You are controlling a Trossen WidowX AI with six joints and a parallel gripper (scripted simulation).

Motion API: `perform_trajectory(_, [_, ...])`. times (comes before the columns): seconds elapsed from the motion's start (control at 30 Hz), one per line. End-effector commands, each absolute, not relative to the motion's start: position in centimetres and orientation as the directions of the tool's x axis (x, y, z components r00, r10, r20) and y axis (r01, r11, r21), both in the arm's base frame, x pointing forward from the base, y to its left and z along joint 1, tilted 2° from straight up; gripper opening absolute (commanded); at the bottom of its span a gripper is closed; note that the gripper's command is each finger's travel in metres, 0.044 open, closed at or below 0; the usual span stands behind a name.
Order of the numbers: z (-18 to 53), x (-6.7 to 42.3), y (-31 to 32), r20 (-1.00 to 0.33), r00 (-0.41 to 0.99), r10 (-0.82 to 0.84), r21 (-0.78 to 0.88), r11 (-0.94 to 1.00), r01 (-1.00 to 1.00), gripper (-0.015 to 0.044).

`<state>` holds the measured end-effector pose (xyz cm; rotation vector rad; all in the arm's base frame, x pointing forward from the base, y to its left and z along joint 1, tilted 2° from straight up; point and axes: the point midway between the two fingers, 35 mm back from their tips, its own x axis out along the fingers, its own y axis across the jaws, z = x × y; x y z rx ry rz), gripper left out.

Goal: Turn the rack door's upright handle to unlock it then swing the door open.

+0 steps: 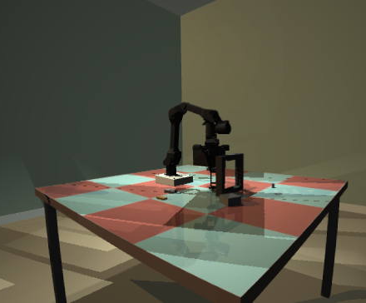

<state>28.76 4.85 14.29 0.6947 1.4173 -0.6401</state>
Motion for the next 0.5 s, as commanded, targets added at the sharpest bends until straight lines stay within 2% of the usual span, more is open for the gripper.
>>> perform_trajectory(0.0, [14.3, 28.6, 4.4, -0.997, 0.073, 0.018, 0.063, 0.728, 0.683, 0.0019])
perform_trajectory(0.47, [14.2, 27.6, 2.0, -0.997, 0.072, 0.015, 0.050, 0.854, 0.518, 0.0019])
